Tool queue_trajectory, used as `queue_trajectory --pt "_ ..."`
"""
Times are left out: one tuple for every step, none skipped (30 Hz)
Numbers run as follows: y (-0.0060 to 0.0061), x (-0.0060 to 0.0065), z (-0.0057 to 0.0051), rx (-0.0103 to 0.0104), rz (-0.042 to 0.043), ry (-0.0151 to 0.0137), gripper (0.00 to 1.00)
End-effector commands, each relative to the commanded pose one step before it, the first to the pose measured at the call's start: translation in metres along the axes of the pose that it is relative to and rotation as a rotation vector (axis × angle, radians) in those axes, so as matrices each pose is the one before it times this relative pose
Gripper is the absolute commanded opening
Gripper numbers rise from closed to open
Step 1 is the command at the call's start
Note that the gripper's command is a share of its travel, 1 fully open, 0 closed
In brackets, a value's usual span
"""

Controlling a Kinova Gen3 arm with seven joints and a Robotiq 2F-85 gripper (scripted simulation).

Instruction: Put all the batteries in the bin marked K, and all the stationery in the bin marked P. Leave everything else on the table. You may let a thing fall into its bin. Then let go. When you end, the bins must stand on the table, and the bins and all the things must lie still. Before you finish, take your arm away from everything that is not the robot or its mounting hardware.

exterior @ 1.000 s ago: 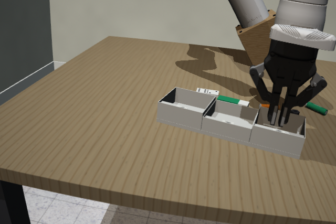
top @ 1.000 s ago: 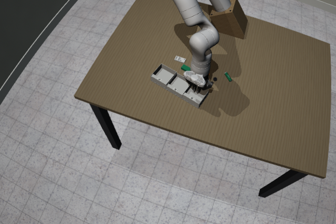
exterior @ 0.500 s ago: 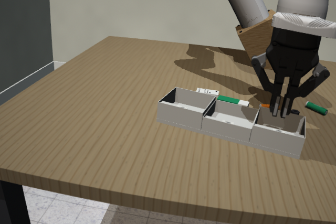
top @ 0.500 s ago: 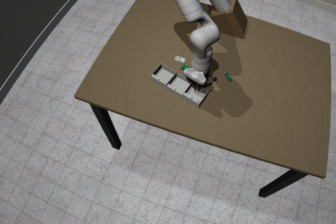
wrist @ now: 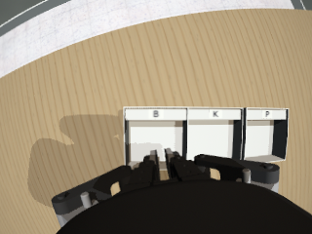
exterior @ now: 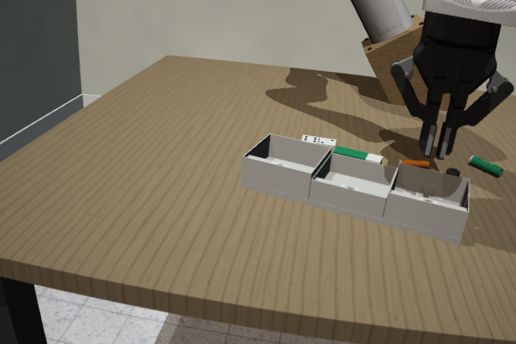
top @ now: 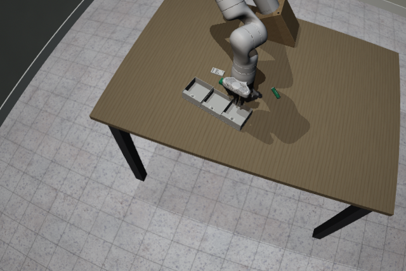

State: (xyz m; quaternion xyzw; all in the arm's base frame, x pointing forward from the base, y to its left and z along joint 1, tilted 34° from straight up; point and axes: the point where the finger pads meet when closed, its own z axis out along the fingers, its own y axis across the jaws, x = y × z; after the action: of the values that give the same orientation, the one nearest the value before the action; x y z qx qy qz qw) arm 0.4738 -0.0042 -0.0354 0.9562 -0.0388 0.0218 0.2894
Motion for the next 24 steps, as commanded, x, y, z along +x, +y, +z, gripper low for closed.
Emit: queue_trajectory --pt "-0.00021 0.0013 -0.01055 0.00206 0.00095 0.004 0.09" --pt "0.0 -0.00001 -0.00833 0.00001 0.0 0.0 0.09" --pt "0.0 -0.00001 -0.00833 0.00001 0.0 0.0 0.09" --pt "0.0 -0.00001 -0.00833 0.00001 0.0 0.0 0.09" --pt "0.0 0.0 0.0 0.0 0.0 0.0 0.09" --pt "0.0 0.0 0.0 0.0 0.0 0.0 0.09" --pt "-0.00001 0.00002 -0.00834 0.0 0.0 -0.00001 0.09" --pt "0.0 -0.00001 -0.00833 0.00001 0.0 0.0 0.09" --pt "0.0 -0.00001 -0.00833 0.00001 0.0 0.0 0.09" --pt "0.0 0.0 -0.00833 0.00001 0.0 0.0 0.09" --pt "0.0 0.0 -0.00833 0.00001 0.0 0.0 0.09" --pt "0.0 0.0 -0.00833 0.00001 0.0 0.0 0.09" --pt "0.0 0.0 -0.00833 0.00001 0.0 0.0 0.09" --pt "0.0 0.0 -0.00833 0.00001 0.0 0.0 0.09" --pt "0.0 0.0 -0.00833 0.00001 0.0 0.0 0.09" --pt "0.0 0.0 -0.00833 0.00001 0.0 0.0 0.09" --pt "0.0 0.0 -0.00833 0.00001 0.0 0.0 0.09" --pt "-0.00001 0.00001 -0.0066 0.0 0.0 -0.00001 0.09" --pt "-0.00001 0.00003 -0.00001 -0.00001 0.0 -0.00001 0.09" --pt "-0.00001 0.00002 -0.00001 0.0 0.0 -0.00001 0.09" --pt "0.0 0.00001 0.0 0.0 0.0 0.0 0.09" --pt "0.0 0.0 0.0 0.0 0.0 0.0 0.09" --pt "0.0 0.0 0.0 0.0 0.0 0.0 0.09" --pt "-0.00001 0.0 0.00002 0.0 0.0 -0.00001 0.09"
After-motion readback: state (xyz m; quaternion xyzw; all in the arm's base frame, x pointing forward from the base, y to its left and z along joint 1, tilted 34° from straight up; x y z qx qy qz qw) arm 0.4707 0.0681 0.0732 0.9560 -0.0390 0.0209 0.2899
